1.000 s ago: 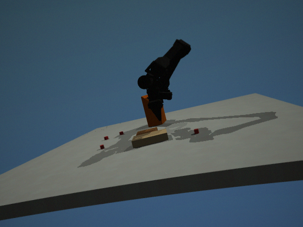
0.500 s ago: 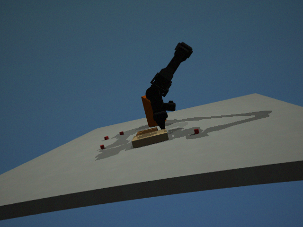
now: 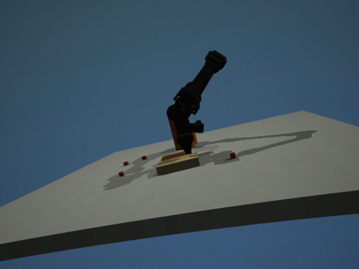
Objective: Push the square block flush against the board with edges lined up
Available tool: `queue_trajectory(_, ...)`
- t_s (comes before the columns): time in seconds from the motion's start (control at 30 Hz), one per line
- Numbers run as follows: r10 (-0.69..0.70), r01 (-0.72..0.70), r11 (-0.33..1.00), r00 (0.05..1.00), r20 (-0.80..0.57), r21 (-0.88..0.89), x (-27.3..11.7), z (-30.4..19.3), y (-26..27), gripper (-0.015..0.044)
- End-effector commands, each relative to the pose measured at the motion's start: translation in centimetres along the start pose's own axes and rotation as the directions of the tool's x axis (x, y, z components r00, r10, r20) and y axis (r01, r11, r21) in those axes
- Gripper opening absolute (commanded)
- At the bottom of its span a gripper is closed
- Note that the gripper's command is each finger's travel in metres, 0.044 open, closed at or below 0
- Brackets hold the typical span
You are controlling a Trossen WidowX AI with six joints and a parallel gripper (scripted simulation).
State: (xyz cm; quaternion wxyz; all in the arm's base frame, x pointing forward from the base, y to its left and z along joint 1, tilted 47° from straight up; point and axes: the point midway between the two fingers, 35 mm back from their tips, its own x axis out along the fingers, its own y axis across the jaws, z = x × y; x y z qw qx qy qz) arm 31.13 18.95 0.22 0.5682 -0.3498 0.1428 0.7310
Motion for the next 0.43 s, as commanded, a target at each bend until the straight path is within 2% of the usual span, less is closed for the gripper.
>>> queue_trajectory(0.0,0.0,0.0,1.0,1.0,-0.003,-0.004,0.05,-0.67,-0.08,0.0)
queue_trajectory(0.4,0.0,0.0,1.0,1.0,-0.003,-0.005,0.06,-0.65,-0.12,0.0)
